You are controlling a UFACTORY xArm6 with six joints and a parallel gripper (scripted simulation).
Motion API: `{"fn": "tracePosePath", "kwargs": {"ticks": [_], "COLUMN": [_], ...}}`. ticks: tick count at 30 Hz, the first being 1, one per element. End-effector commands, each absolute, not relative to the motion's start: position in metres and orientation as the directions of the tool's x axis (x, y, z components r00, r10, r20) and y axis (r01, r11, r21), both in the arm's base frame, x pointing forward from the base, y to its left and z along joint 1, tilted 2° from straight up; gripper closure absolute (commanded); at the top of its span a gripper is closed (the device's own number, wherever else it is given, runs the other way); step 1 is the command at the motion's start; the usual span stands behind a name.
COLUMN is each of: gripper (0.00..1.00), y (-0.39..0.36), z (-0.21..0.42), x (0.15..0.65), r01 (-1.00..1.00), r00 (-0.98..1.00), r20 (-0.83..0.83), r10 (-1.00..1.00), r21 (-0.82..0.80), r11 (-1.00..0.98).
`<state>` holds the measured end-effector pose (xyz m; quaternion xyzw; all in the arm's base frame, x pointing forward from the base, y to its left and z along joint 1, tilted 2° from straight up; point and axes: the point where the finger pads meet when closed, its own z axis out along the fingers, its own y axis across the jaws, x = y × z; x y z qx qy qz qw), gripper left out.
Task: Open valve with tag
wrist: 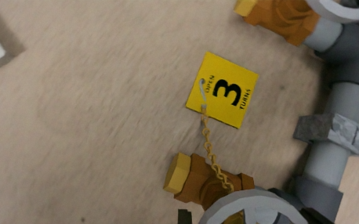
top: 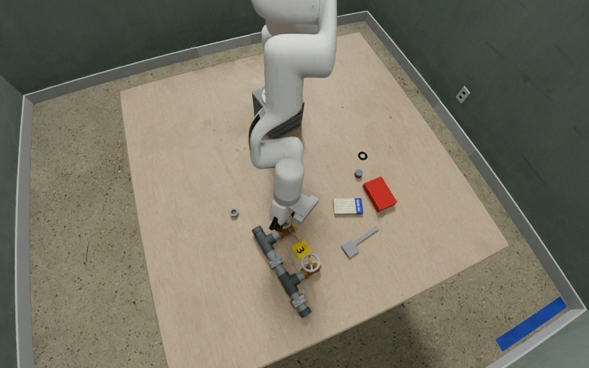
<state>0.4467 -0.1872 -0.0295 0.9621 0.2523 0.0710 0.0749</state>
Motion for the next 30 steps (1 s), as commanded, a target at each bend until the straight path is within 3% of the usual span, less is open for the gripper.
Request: {"fn": "tracePosePath", "kwargs": {"ticks": [1, 19, 30], "gripper": [1.00, 1.00, 1.00], "y": [-0.1878, -0.1878, -0.1878], "z": [-0.0280, -0.0280, -0.0280], "x": [0.4480, 0.4480, 0.4480], "r01": [0.694, 0.966, 0.966], "r00": [0.692, 0.164, 0.164], "r20": [0.090, 0.052, 0.052], "r10": [0.716, 0.985, 0.985], "r21": [0.188, 0.192, 0.192], "r11": [-0.695, -0.171, -0.171]}}
